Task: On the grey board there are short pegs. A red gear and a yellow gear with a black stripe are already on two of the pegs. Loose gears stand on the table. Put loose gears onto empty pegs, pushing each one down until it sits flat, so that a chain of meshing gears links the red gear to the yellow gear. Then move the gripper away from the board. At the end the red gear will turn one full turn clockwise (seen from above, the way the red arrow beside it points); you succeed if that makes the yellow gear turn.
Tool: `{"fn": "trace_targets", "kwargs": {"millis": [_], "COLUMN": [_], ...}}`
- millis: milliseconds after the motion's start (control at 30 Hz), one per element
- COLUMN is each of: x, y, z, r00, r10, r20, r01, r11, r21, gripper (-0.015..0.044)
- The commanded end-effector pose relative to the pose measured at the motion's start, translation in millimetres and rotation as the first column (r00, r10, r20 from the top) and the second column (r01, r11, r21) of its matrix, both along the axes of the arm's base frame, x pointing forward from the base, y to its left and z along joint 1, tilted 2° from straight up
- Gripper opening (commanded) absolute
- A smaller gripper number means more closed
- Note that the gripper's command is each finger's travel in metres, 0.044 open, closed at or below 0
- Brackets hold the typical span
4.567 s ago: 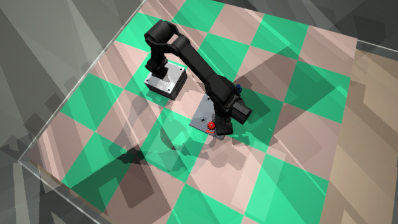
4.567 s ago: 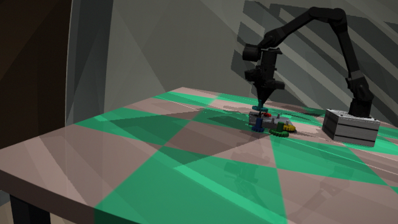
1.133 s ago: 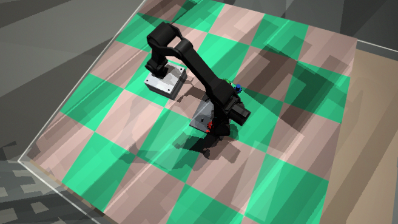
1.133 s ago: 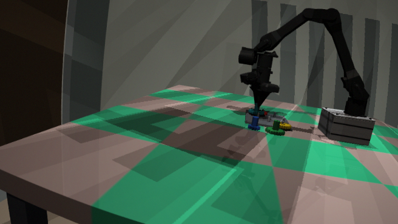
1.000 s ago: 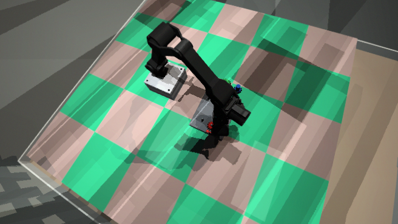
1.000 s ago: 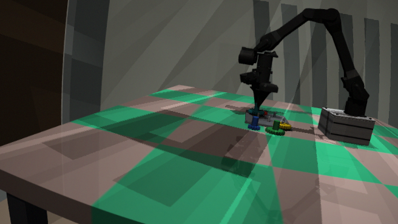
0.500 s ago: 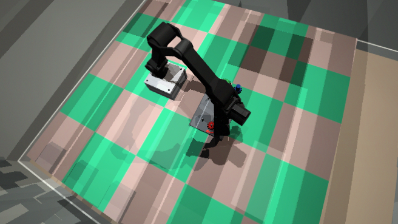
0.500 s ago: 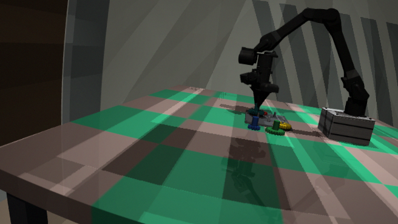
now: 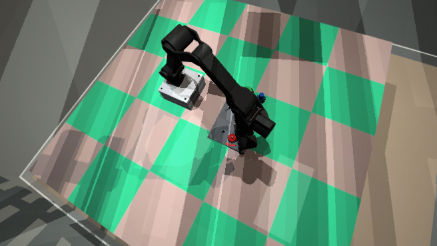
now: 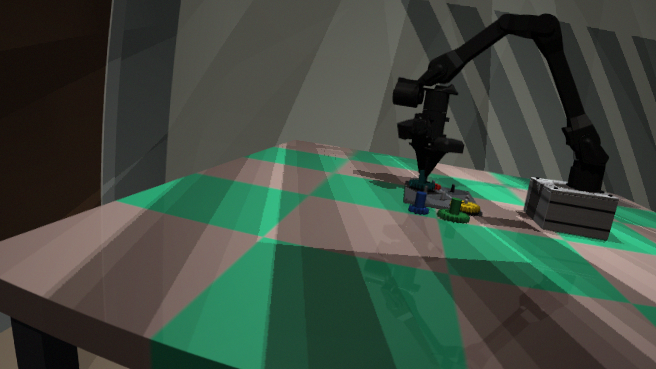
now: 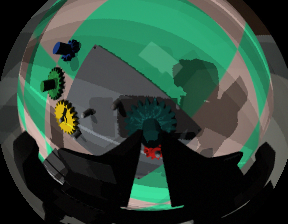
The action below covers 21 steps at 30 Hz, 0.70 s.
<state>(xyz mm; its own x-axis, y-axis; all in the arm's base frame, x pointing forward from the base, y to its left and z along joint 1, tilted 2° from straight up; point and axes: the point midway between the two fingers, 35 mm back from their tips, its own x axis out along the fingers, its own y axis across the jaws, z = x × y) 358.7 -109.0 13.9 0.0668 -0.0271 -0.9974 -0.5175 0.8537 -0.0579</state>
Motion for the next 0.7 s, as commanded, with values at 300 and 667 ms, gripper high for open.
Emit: {"fn": "trace_targets", "kwargs": {"millis": [300, 667], "x": [-2.1, -0.2], "y": [-0.4, -0.1], "z": [-2.5, -2.6], "r00": [0.993, 0.958], "r10": [-0.121, -0.286], "r20": [-0.003, 0.0], "r01": [0.121, 0.286], "r11": [0.993, 0.958], "r21": [0.008, 0.019], "gripper": [0.0, 0.0]}}
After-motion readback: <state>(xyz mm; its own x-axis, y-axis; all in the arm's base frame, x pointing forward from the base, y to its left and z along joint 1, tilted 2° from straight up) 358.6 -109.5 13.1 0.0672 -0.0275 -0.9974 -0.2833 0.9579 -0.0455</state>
